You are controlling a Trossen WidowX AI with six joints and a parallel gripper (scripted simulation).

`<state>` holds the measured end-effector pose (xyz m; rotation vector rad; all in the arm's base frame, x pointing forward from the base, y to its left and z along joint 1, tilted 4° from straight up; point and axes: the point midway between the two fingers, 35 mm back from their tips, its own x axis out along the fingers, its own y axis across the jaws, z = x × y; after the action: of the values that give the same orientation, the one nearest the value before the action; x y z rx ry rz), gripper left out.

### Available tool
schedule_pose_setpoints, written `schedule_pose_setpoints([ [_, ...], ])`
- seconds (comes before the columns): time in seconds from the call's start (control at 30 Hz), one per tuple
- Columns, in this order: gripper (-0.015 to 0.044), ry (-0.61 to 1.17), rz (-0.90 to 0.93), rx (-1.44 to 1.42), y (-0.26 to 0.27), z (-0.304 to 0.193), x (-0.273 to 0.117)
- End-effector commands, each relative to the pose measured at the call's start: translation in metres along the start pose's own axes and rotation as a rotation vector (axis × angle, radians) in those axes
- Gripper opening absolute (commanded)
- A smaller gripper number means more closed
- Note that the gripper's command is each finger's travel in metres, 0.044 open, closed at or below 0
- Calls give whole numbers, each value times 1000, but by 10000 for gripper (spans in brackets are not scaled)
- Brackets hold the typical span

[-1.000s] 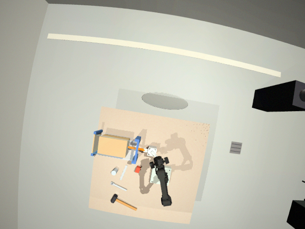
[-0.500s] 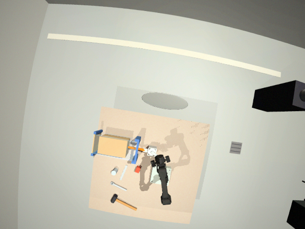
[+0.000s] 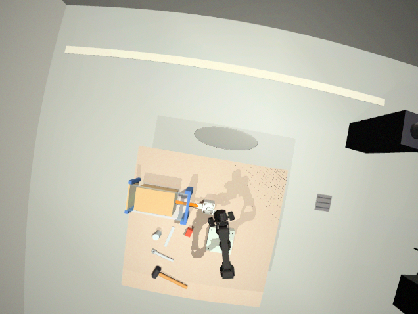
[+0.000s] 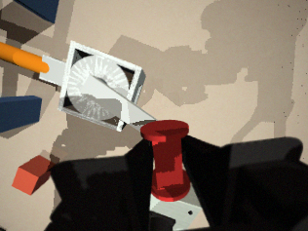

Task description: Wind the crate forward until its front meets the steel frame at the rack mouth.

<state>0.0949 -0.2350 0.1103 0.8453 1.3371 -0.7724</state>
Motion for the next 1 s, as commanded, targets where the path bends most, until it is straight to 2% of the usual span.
schedule_pose_setpoints([
  [0.0, 0, 30, -17, 3, -8, 5, 13],
  [0.97, 0, 27, -18, 3, -21, 40, 14],
])
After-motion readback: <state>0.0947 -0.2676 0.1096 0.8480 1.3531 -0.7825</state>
